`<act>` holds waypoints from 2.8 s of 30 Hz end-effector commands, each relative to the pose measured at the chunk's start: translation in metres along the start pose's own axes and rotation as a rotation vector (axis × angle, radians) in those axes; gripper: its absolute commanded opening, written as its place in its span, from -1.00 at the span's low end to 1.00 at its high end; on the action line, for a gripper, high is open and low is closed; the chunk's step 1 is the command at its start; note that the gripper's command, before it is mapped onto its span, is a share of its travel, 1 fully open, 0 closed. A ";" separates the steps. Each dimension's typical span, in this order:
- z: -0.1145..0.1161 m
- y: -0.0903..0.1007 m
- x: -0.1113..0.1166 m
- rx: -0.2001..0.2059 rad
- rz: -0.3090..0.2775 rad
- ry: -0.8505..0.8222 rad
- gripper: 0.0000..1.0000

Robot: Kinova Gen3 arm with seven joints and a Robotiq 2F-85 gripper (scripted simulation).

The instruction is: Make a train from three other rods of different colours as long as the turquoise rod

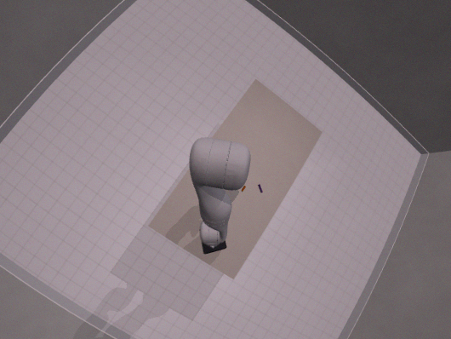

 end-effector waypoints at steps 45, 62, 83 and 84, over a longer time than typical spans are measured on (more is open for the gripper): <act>0.012 -0.043 0.016 0.013 -0.073 0.875 1.00; 0.031 -0.059 0.015 0.034 -0.155 1.275 1.00; 0.042 -0.065 0.010 0.079 -0.214 1.504 1.00; 0.042 -0.066 0.010 0.080 -0.215 1.509 1.00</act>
Point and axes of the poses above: the point where the finger pads meet when closed, its own y axis back along the fingers, its own z axis across the jaws, x = y × z, the point moved 1 cm from there along y, back along the fingers, and after that the axes turned 11 degrees about y, right-handed, at the moved point
